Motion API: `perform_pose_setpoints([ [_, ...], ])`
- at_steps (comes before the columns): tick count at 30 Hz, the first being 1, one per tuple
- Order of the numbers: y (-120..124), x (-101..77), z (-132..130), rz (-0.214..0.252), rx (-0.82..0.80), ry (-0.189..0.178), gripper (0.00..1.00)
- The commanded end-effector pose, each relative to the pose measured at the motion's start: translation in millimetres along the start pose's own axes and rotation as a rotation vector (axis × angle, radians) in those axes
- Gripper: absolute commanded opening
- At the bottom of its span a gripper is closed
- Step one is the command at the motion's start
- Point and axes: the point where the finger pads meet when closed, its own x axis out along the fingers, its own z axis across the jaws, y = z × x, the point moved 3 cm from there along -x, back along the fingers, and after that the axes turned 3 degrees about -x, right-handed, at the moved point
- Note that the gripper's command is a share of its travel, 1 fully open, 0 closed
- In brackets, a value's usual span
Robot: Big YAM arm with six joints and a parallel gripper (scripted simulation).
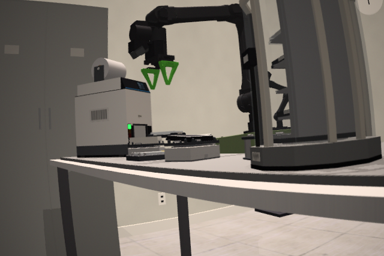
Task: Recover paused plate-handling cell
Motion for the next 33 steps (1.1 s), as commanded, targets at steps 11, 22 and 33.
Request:
perform_pose_setpoints([
  [11,2,0.2,42,-0.007,-0.392,0.001,1.0],
  [22,7,-3.5,78,-0.021,-0.37,0.002,1.0],
  [33,10,0.9,108,-0.011,-0.37,0.0,1.0],
])
